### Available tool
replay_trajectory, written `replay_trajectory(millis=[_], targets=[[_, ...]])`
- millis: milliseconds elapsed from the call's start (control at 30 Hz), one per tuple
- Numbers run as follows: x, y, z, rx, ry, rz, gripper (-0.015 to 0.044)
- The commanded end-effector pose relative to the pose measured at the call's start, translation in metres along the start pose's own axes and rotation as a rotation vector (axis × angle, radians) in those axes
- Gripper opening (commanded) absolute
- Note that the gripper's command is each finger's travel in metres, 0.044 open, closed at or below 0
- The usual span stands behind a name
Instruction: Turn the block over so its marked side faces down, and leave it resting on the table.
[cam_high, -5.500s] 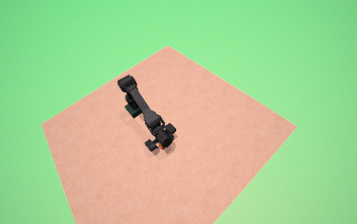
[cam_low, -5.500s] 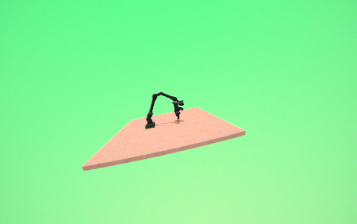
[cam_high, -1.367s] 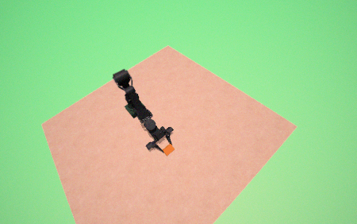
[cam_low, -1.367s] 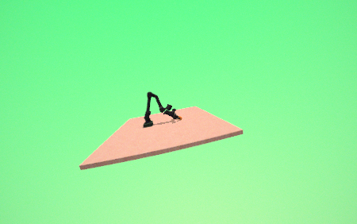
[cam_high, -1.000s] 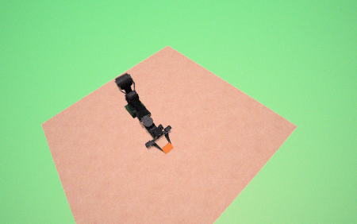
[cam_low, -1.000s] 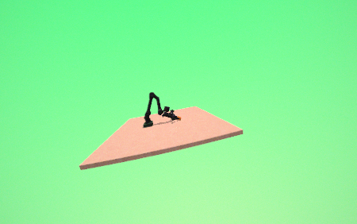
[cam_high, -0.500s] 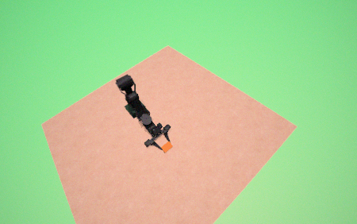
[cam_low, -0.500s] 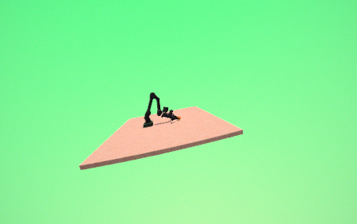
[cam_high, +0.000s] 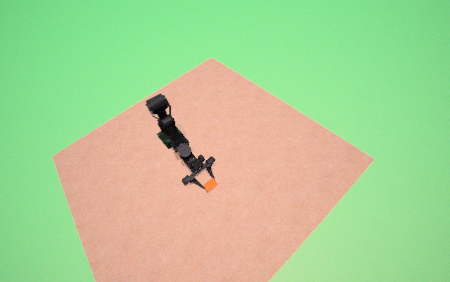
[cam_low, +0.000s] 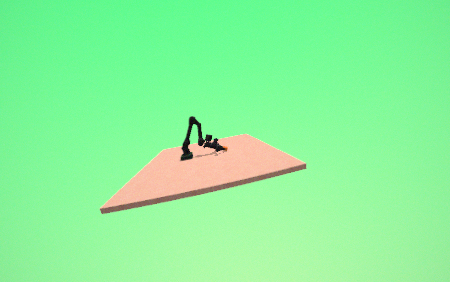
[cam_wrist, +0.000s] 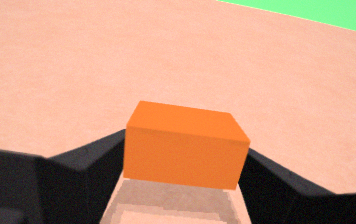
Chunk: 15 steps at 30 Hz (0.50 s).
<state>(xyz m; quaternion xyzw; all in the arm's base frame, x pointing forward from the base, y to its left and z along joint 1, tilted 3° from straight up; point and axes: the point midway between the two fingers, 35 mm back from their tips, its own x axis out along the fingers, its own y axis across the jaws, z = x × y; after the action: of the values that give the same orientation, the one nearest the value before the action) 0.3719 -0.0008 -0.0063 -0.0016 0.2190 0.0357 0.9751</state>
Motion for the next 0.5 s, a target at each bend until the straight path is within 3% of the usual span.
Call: replay_trajectory(millis=[0, 200, 467], targets=[[-0.0001, 0.0006, 0.0015, 0.003, -0.007, 0.005, 0.0289], [-0.0001, 0.0006, 0.0015, 0.003, -0.007, 0.005, 0.0440], [-0.0001, 0.0006, 0.0015, 0.003, -0.007, 0.005, 0.0440]])
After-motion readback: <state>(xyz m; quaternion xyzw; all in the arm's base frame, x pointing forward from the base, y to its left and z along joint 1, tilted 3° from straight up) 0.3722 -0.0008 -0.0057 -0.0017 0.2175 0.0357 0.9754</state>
